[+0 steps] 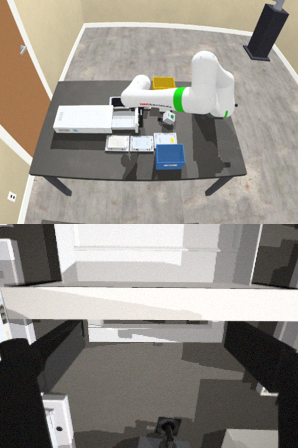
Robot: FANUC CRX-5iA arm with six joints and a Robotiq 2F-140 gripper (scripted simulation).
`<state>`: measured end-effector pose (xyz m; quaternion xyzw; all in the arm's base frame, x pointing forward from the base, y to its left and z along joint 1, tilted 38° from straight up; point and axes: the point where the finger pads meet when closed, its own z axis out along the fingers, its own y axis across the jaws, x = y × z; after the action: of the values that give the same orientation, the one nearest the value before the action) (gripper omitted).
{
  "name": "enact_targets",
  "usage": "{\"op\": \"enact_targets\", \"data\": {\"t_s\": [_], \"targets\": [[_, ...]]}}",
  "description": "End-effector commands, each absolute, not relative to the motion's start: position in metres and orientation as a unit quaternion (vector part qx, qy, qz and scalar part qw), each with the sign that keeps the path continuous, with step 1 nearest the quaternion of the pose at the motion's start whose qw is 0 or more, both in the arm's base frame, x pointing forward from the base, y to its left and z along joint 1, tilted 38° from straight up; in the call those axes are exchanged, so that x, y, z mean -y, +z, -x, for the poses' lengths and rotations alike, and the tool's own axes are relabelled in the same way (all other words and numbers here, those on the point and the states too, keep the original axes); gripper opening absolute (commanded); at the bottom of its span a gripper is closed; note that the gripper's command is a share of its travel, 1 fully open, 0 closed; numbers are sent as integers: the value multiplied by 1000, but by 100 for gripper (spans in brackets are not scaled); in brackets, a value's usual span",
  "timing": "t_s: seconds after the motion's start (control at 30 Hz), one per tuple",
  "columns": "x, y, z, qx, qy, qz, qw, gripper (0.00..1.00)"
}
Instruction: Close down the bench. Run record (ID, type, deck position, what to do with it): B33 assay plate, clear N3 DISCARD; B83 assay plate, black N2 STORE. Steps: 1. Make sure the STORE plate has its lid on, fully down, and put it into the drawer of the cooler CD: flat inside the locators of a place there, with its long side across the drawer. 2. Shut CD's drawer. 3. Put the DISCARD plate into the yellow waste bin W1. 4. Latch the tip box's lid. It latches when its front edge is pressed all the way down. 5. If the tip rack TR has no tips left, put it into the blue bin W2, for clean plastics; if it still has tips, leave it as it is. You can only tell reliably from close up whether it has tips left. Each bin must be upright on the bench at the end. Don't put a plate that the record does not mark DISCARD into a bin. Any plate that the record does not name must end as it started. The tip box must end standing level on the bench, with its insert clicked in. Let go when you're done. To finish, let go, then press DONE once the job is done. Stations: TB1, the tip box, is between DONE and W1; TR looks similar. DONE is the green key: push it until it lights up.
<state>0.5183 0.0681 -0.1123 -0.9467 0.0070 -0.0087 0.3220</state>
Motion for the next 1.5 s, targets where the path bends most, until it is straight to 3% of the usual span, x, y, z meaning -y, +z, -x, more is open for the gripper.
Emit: {"op": "enact_targets", "data": {"t_s": [0.0,1.47], "targets": [[-64,-108,-519,-7,-9,947,322,88],[-33,-68,-518,-7,-9,947,322,88]]}}
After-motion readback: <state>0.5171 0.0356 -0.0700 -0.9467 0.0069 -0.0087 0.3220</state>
